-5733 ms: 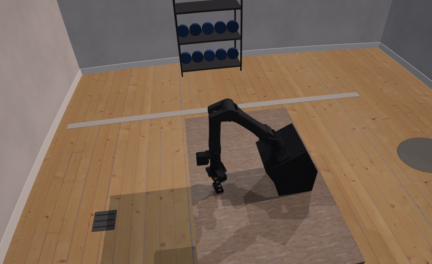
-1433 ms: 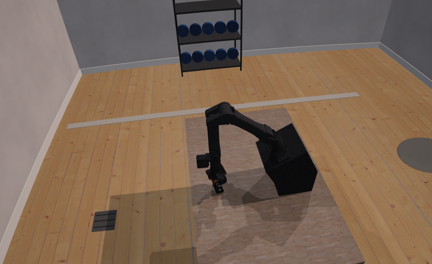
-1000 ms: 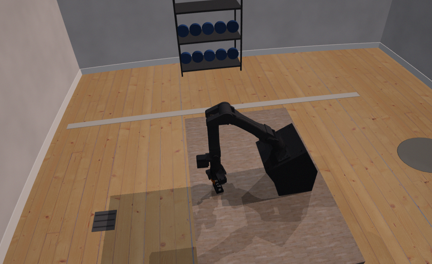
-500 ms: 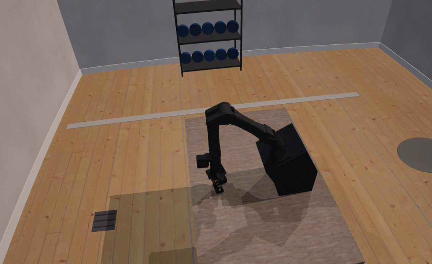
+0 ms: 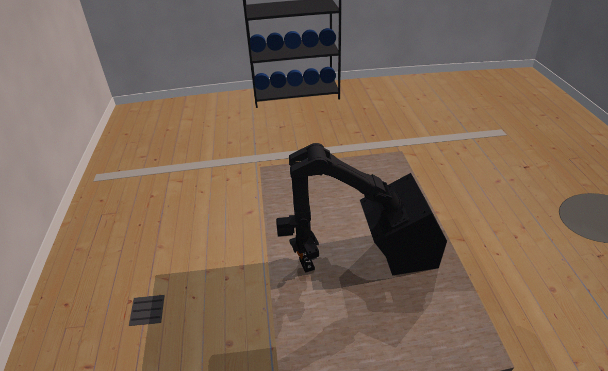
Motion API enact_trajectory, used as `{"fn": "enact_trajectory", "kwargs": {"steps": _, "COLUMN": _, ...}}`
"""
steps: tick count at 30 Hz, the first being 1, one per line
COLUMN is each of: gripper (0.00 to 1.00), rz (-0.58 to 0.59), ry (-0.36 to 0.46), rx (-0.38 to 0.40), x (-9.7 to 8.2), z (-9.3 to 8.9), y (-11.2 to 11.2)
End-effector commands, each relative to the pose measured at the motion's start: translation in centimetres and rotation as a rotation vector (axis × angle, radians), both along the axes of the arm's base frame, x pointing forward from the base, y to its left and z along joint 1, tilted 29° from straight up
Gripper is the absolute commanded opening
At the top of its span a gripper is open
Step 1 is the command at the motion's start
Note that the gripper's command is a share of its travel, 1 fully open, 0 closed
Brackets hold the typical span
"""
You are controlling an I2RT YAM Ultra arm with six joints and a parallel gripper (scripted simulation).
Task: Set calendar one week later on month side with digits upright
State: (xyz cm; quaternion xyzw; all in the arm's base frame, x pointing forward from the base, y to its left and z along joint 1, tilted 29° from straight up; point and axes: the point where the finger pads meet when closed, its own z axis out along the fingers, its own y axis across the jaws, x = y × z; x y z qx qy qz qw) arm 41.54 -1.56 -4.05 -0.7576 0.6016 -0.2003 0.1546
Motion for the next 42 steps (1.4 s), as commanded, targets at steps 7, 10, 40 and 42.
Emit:
{"fn": "enact_trajectory", "kwargs": {"steps": 7, "gripper": 0.26, "rz": 0.003, "ry": -0.009, "rx": 0.003, "x": 0.22, "z": 0.21, "y": 0.10}}
{"fn": "enact_trajectory", "kwargs": {"steps": 10, "gripper": 0.26, "rz": 0.003, "ry": -0.009, "rx": 0.003, "x": 0.25, "z": 0.15, "y": 0.10}}
{"fn": "enact_trajectory", "kwargs": {"steps": 40, "gripper": 0.26, "rz": 0.003, "ry": -0.009, "rx": 0.003, "x": 0.64, "z": -0.54, "y": 0.09}}
{"fn": "enact_trajectory", "kwargs": {"steps": 42, "gripper": 0.26, "rz": 0.003, "ry": -0.009, "rx": 0.003, "x": 0.64, "z": -0.54, "y": 0.09}}
